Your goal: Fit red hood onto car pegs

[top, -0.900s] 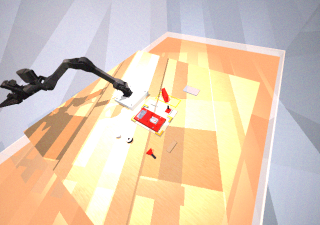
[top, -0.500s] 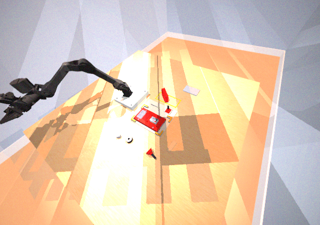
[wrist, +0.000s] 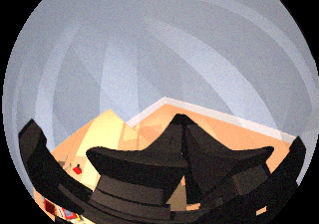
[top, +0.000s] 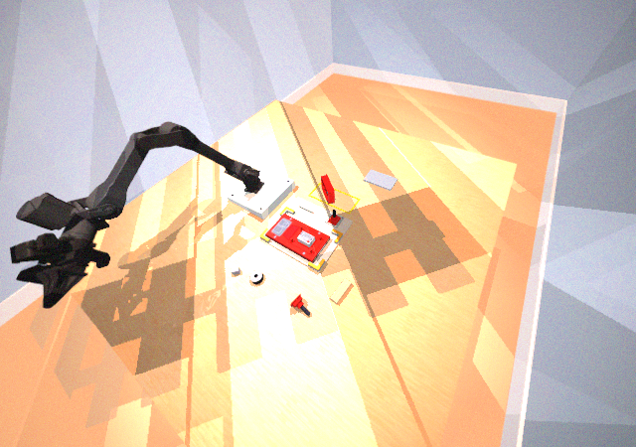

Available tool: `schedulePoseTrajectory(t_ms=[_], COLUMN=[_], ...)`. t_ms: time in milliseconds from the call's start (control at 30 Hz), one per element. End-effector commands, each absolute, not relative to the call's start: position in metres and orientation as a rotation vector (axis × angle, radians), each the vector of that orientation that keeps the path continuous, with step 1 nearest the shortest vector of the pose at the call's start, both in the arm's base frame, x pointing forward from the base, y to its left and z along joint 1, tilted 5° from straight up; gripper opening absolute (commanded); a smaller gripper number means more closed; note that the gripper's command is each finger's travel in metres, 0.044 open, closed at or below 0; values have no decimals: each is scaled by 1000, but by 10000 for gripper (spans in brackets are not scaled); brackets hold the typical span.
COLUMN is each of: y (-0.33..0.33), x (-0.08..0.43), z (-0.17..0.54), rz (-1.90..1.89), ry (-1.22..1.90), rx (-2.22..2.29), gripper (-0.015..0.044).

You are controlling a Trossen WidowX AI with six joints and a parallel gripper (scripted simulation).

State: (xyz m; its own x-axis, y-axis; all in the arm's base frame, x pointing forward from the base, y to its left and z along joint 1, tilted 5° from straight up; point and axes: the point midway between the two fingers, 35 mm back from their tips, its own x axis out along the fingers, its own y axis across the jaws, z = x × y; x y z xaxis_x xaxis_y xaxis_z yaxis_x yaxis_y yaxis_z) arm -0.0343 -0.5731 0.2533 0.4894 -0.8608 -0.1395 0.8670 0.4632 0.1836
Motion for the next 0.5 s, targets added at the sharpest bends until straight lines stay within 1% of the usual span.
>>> schedulePoseTrajectory(t_ms=[0,467], y=[-572,-513], x=[26,199], z=[240,200], rz=[-984,-675], ry=[130,412], rx=[210,97], gripper=[0,0])
